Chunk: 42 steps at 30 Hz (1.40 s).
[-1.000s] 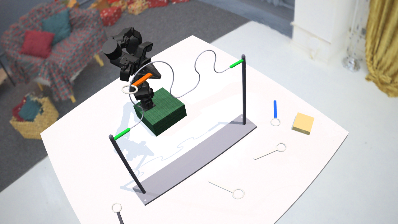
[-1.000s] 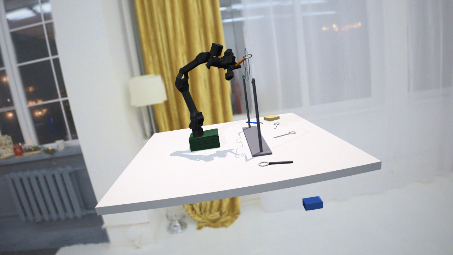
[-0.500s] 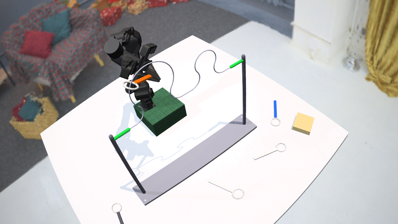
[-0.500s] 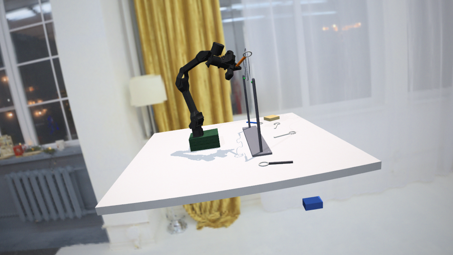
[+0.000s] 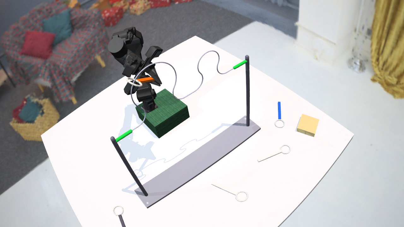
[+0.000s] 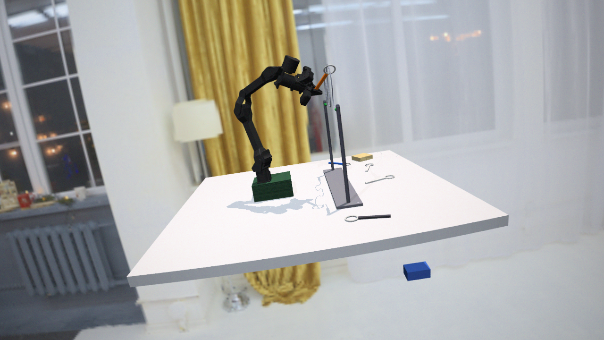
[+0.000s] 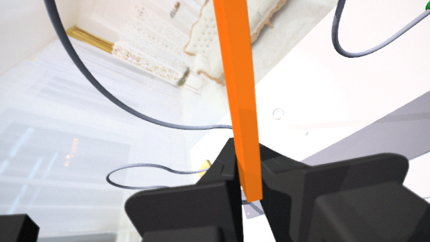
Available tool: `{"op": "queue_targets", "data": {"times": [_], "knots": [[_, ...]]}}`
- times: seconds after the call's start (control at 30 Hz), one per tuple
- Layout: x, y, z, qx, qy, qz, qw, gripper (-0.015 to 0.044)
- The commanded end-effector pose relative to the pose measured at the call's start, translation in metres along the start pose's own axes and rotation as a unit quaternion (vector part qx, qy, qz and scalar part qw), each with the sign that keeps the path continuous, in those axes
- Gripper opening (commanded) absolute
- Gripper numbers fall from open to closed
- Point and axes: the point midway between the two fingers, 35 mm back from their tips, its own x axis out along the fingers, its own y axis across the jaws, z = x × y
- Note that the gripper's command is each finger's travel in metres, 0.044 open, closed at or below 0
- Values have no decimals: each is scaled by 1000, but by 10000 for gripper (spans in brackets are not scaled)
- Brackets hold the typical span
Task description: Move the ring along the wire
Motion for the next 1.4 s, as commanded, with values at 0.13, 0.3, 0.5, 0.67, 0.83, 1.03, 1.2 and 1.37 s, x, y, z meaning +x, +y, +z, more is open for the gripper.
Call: {"op": "queue_targets", "data": {"times": [0.13, 0.3, 0.5, 0.67, 0.83, 1.03, 1.2, 1.37], "knots": [[0, -3, 1, -44, -7, -26, 999, -150], [0, -5, 1, -70, -11, -42, 997, -150], [0, -8, 2, -102, -15, -61, 993, -150], [0, -10, 2, -128, -19, -77, 989, -150], [0, -13, 3, -155, -22, -92, 983, -150], [-1, -15, 4, -186, -27, -110, 976, -150], [-1, -17, 5, -212, -31, -126, 969, -150], [-1, -19, 6, -238, -34, -141, 960, -150]]}}
